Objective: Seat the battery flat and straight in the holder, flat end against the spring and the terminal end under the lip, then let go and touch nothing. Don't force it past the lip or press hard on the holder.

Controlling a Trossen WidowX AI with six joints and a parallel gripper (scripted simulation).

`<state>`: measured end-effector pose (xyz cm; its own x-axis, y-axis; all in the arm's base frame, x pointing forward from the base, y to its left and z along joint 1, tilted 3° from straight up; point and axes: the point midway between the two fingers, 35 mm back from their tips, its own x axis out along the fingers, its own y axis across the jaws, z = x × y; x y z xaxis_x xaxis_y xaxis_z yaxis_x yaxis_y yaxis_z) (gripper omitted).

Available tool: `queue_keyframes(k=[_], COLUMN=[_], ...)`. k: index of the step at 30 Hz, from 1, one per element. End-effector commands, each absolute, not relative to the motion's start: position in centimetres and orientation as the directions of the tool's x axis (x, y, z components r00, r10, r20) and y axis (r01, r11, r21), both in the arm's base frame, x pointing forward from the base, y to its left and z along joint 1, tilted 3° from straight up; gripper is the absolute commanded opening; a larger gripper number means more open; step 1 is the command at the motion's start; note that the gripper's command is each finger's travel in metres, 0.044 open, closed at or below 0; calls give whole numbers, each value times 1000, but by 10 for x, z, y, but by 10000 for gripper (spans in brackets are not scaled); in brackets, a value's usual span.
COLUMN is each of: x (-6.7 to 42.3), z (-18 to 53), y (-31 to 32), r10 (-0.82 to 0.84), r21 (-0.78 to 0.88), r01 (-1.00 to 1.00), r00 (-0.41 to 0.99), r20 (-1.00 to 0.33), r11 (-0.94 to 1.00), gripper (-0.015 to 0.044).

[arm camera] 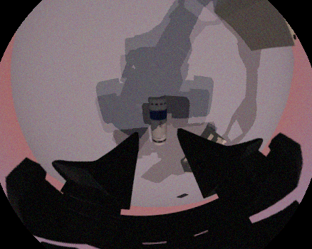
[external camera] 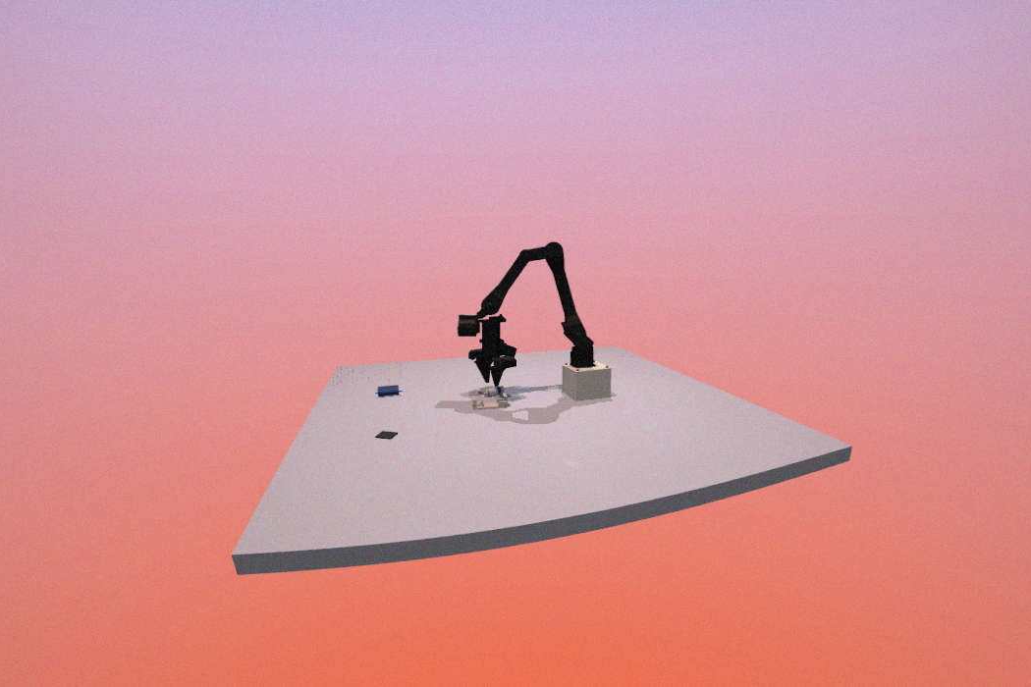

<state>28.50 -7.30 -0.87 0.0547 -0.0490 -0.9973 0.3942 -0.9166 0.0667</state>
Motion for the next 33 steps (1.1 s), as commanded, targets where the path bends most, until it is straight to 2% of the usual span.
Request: queue_keyframes(k=[1,17,21,29,33], x=[281,281,281,281,281], z=[-18,-41,-41,-41,-36], y=[-73,-73,-73,-73,-73], r10=[-47,-47,-47,-47,-47], r21=[59,59,59,59,59], r01=[393,393,393,393,393], r00=[39,39,39,39,39], r20=[-998,-998,-998,-998,-998], r11=[-918,-918,-918,-918,-918], gripper=[239,239,134,80,77])
